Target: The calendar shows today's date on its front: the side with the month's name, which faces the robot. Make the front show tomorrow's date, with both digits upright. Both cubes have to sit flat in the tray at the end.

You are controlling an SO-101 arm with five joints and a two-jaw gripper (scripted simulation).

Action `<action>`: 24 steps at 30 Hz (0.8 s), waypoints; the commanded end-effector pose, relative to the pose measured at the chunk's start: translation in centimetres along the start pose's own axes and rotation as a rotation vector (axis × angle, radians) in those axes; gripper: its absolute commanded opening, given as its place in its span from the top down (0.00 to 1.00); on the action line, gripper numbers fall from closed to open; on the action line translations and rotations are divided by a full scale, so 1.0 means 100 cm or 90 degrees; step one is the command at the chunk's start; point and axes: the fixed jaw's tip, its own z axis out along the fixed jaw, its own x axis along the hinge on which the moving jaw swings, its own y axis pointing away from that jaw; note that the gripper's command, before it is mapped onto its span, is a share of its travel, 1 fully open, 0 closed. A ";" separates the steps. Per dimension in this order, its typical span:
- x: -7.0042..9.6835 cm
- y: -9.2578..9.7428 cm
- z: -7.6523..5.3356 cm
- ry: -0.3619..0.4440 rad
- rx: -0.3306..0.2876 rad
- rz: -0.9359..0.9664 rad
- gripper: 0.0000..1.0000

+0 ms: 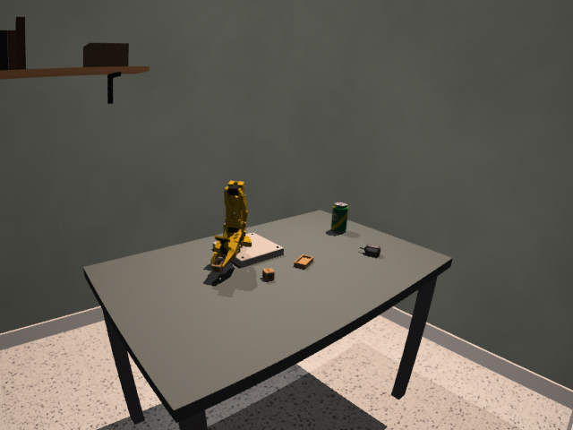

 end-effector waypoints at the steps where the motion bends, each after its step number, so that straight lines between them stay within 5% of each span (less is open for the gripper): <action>1: -0.002 0.002 0.001 -0.013 -0.006 0.003 1.00; 24: 0.004 0.002 0.004 -0.013 -0.006 0.003 1.00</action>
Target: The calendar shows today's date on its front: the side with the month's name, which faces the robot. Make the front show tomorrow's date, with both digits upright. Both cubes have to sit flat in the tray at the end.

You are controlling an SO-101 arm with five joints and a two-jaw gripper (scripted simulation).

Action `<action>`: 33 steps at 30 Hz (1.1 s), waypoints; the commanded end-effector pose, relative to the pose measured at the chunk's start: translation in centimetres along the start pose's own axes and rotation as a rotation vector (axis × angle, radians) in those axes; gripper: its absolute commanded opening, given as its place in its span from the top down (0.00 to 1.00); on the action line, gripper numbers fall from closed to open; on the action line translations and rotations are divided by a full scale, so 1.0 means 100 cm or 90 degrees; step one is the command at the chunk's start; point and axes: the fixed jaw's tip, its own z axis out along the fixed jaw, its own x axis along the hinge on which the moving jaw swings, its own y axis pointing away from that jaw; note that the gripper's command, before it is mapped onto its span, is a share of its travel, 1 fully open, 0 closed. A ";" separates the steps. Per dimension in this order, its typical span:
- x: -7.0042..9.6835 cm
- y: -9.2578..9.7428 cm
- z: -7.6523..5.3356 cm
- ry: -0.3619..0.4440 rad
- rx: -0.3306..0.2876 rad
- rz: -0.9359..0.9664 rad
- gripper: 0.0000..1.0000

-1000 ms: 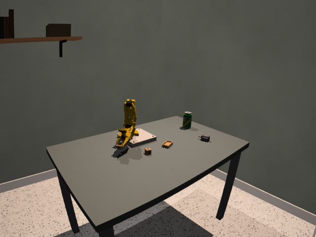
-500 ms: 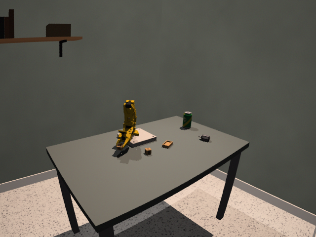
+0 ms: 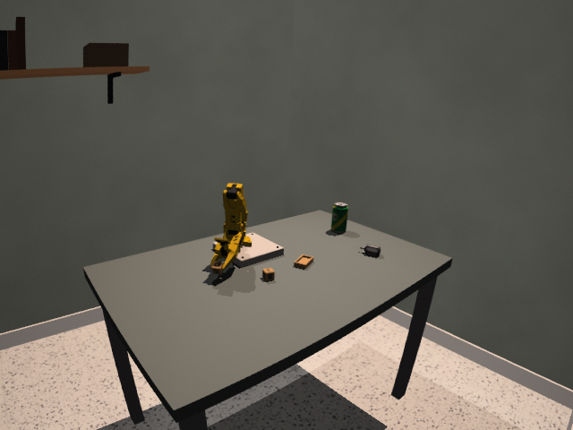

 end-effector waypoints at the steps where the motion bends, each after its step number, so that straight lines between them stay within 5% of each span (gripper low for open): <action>1: -0.002 0.002 0.001 -0.010 -0.006 0.003 1.00; 33: 0.009 0.002 0.005 -0.010 -0.006 0.003 1.00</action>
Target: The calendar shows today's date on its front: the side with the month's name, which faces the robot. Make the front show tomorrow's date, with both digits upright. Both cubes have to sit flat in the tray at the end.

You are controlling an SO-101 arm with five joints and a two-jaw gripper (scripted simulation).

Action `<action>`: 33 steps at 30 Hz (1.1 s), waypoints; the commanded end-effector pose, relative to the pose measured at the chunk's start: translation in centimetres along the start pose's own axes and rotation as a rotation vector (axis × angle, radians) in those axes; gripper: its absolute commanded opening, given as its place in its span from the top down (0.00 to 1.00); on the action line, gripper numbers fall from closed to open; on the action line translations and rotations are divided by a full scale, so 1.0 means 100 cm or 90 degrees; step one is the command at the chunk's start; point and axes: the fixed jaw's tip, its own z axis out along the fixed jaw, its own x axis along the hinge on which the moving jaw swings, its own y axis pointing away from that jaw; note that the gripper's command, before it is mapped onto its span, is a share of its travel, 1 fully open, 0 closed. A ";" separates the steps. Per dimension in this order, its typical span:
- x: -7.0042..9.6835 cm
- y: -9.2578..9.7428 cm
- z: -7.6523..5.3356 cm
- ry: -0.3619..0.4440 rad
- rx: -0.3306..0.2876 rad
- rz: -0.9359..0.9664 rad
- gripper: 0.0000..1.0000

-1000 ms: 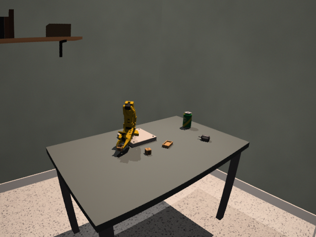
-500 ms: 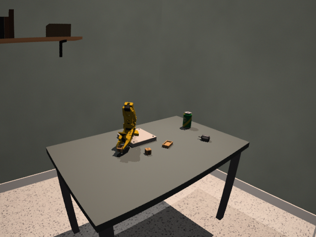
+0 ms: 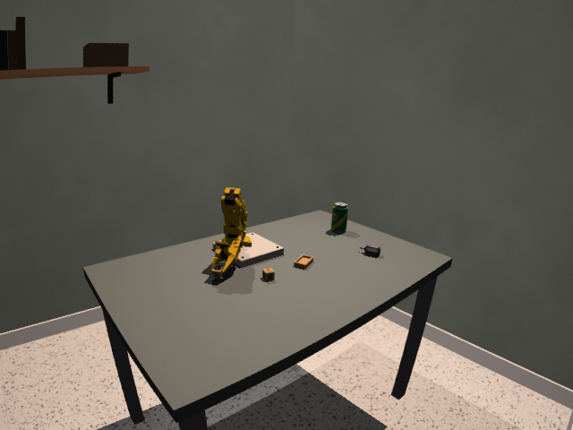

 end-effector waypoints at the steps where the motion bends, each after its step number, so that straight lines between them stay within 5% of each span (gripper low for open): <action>1: -0.001 0.002 0.001 -0.008 -0.006 0.003 1.00; 33: 0.009 0.002 0.005 -0.008 -0.006 0.003 1.00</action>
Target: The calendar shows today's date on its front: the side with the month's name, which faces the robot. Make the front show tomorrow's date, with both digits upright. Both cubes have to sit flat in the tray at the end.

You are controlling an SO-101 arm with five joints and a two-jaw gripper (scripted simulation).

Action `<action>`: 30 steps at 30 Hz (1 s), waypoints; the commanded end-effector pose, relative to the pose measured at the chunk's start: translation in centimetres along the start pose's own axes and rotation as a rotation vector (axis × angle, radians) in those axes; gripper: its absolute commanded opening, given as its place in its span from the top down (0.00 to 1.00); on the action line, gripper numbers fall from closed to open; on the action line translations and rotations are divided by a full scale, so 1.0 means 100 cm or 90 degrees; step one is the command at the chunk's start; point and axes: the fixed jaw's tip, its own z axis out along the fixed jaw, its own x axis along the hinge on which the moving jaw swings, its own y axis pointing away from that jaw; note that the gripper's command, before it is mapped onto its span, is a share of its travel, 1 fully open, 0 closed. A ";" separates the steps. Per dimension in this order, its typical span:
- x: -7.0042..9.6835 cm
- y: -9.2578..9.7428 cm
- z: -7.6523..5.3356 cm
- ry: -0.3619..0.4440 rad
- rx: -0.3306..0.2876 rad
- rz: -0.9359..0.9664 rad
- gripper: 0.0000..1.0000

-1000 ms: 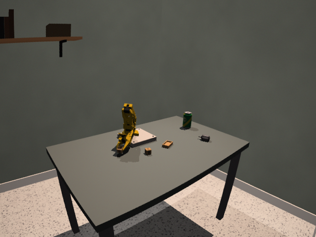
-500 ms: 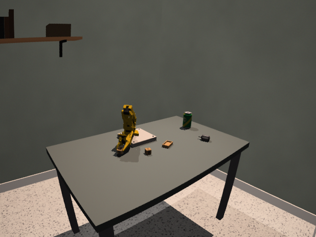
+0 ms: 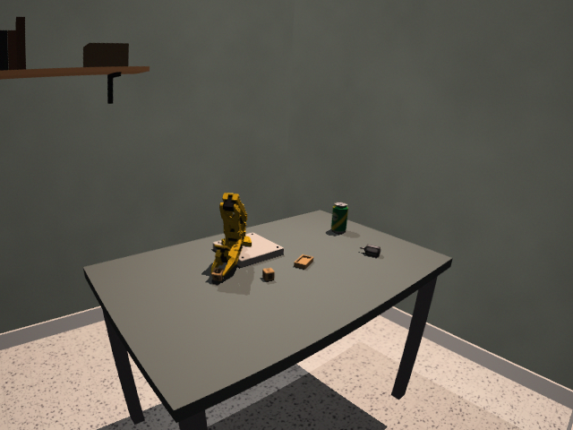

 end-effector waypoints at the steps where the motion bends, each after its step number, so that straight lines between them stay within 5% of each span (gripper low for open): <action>1: -0.001 0.002 0.000 -0.008 -0.006 0.003 1.00; 11: -0.001 0.002 0.000 -0.008 -0.006 0.003 0.84; 30: -0.001 0.002 0.000 -0.008 -0.006 0.003 0.75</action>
